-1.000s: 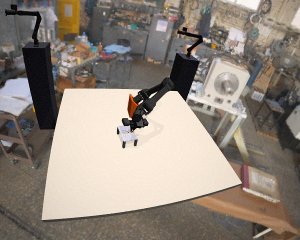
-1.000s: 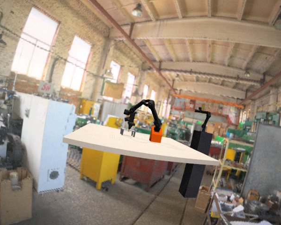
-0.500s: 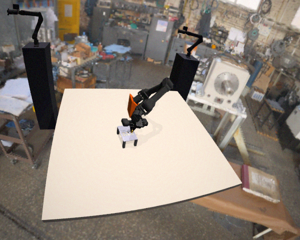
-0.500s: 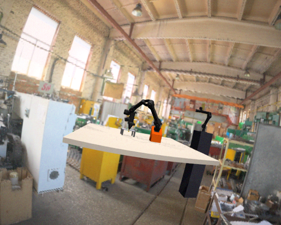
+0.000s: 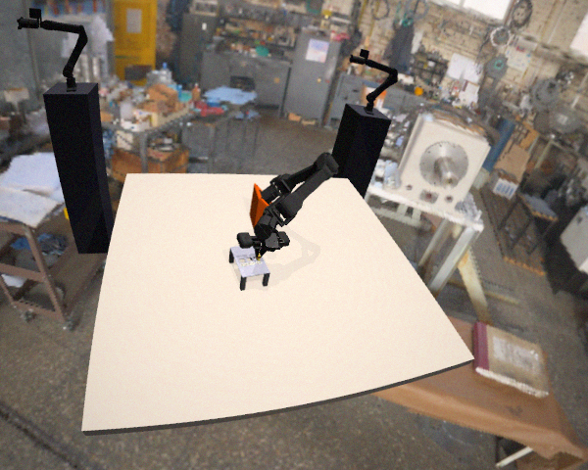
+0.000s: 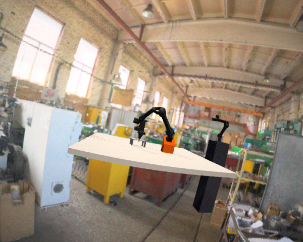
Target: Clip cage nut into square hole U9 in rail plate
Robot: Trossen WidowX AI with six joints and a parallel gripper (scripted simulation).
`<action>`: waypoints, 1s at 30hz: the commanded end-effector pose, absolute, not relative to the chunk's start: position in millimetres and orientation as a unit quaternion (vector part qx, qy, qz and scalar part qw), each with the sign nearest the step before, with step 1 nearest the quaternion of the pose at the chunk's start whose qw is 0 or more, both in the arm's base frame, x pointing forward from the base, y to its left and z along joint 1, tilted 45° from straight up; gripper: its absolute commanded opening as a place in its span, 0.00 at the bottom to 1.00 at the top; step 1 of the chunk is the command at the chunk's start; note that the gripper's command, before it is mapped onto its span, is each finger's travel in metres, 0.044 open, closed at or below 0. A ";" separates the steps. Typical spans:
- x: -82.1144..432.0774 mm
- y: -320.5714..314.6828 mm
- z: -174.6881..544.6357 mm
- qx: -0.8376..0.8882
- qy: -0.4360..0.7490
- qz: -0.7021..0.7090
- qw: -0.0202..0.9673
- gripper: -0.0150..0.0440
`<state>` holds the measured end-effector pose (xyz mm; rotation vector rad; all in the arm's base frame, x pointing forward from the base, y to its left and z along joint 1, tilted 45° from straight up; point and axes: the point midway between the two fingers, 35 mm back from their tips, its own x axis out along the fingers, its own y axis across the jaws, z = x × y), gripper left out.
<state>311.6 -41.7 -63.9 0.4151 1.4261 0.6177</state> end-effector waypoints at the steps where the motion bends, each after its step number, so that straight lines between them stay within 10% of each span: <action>1: 311.5 -41.3 -65.0 0.190 0.637 0.283 0.692 0.30; 30: 311.9 -42.7 -66.6 0.205 0.632 0.300 0.684 0.30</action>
